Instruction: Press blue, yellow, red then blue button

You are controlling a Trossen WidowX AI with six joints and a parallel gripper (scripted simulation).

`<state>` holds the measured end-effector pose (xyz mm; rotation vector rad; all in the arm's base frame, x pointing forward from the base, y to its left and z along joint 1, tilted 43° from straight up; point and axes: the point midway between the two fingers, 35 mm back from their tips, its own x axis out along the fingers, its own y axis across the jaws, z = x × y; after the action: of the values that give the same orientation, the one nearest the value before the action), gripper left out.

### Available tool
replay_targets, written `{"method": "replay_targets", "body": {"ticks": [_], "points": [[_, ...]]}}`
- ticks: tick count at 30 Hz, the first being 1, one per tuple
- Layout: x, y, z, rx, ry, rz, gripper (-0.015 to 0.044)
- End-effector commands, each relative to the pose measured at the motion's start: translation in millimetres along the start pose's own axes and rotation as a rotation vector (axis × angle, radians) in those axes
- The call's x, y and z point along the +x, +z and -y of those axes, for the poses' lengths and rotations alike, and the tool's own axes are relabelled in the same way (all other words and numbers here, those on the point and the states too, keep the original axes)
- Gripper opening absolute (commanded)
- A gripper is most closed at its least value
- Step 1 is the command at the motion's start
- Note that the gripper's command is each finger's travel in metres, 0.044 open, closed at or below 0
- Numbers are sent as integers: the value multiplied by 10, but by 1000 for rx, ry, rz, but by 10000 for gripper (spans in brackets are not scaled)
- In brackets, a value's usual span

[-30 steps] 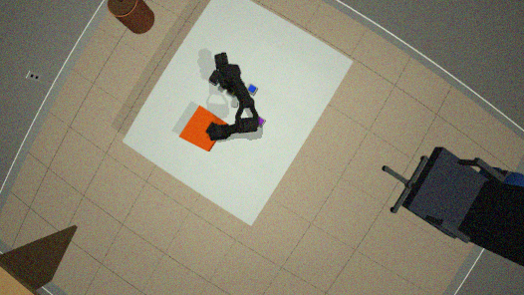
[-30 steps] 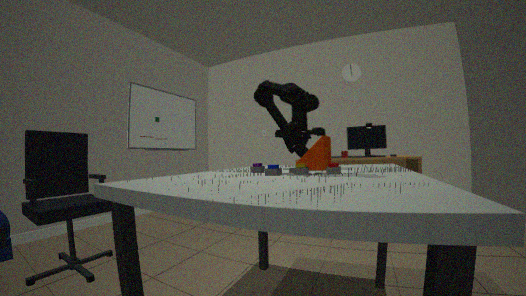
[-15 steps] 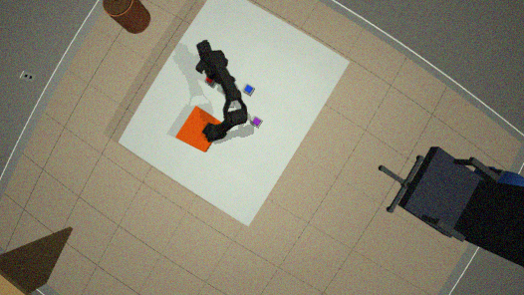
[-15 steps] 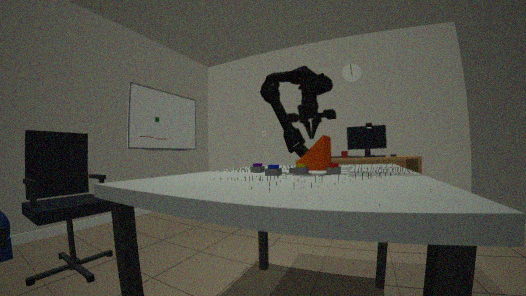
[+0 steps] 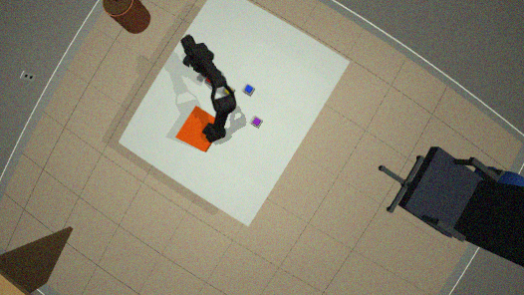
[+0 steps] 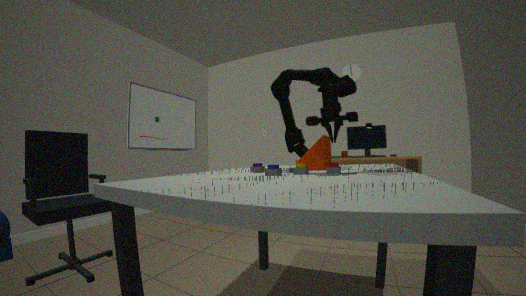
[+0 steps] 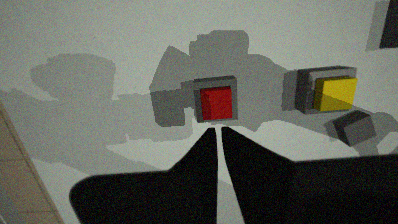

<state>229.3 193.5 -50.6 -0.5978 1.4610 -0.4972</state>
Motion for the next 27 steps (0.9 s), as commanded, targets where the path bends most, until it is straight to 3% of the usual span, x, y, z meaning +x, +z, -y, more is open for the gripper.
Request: {"method": "replay_targets", "body": {"ticks": [1,27], "points": [[453,-44,37,-9,-25,-17,20],[790,-51,50,-9,-26,-17,20]]}}
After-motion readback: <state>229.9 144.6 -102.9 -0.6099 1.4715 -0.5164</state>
